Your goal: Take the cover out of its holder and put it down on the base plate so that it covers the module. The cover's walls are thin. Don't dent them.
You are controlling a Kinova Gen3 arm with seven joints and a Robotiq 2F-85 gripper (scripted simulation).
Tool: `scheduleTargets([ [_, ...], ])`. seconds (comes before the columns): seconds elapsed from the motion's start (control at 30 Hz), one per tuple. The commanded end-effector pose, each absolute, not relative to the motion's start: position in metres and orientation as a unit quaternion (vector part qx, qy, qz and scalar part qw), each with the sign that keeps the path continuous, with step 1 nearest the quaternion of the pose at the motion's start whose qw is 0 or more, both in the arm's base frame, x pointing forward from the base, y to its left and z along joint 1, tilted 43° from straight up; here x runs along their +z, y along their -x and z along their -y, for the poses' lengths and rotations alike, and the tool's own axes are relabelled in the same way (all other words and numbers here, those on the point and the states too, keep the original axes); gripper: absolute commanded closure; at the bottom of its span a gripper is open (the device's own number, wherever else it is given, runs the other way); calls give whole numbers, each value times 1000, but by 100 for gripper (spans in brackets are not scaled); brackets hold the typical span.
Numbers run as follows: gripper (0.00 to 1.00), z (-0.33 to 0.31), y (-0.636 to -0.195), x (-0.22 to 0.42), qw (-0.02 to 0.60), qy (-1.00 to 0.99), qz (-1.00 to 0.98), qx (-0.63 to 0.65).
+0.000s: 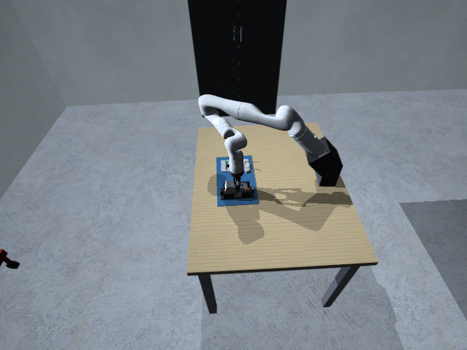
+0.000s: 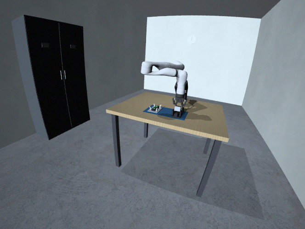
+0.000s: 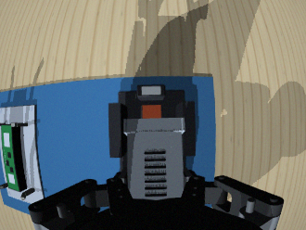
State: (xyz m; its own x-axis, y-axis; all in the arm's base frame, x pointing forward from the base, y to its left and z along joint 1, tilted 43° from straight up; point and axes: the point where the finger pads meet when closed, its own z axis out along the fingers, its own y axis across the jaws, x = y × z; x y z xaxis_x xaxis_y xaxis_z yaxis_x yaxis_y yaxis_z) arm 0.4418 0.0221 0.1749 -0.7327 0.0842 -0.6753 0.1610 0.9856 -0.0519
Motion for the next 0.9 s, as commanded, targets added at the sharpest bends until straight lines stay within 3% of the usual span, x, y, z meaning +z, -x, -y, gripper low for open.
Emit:
scheduleTargets([
  [0.0, 100, -21, -442, 176, 361, -66, -929, -55],
  [0.87, 99, -27, -422, 198, 360, -65, -929, -53],
])
